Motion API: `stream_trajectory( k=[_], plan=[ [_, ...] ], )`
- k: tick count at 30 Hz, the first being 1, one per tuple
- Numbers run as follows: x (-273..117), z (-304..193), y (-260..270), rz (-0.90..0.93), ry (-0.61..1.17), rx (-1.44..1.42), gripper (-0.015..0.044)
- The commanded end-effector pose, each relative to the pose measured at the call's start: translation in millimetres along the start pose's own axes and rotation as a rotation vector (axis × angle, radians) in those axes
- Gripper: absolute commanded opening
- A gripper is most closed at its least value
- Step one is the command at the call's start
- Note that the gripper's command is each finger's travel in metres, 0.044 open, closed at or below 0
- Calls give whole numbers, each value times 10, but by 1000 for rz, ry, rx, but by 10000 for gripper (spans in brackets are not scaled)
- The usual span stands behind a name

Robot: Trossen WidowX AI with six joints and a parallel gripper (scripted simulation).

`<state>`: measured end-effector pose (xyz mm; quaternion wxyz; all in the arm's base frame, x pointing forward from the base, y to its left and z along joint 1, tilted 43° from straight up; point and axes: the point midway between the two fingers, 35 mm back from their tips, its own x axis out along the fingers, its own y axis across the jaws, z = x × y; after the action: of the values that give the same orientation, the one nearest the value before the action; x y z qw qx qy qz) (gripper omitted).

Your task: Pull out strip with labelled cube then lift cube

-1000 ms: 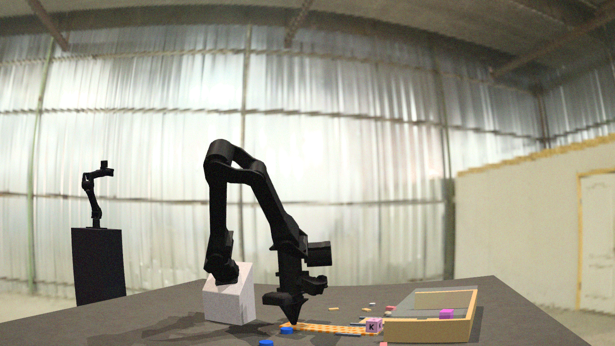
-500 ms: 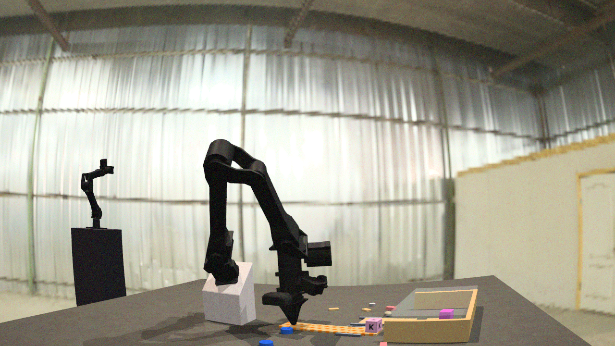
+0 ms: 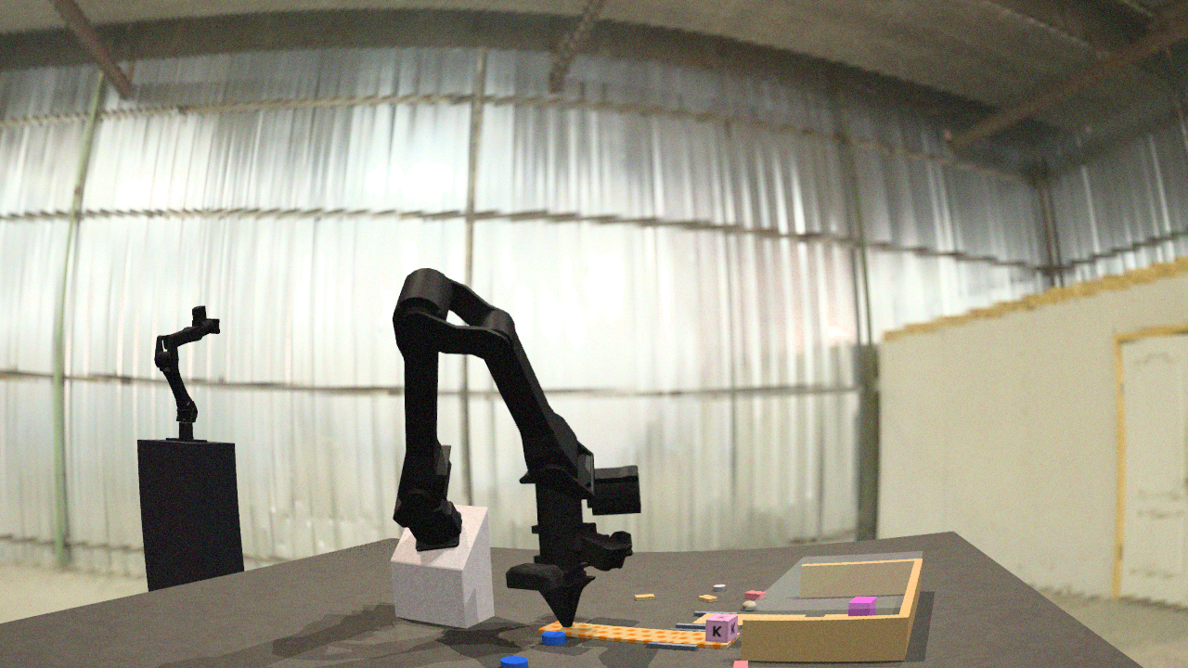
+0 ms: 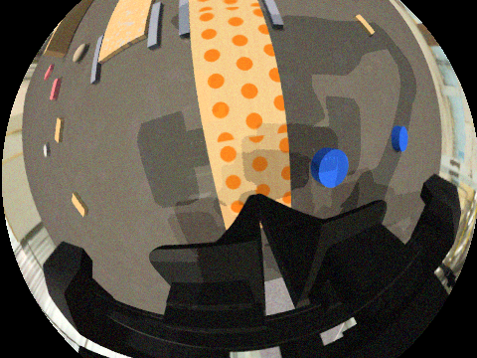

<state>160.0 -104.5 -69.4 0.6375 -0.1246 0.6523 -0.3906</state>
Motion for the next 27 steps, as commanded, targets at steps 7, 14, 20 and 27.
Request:
stream_trajectory(
  k=[7,14,20,27],
  plan=[
    [30,-87,-21,0,26,-5,0],
    [30,-87,-21,0,26,-5,0],
    [-258,23,15,5,16,-3,0],
    [-397,116,1,2,26,58,53]
  ],
)
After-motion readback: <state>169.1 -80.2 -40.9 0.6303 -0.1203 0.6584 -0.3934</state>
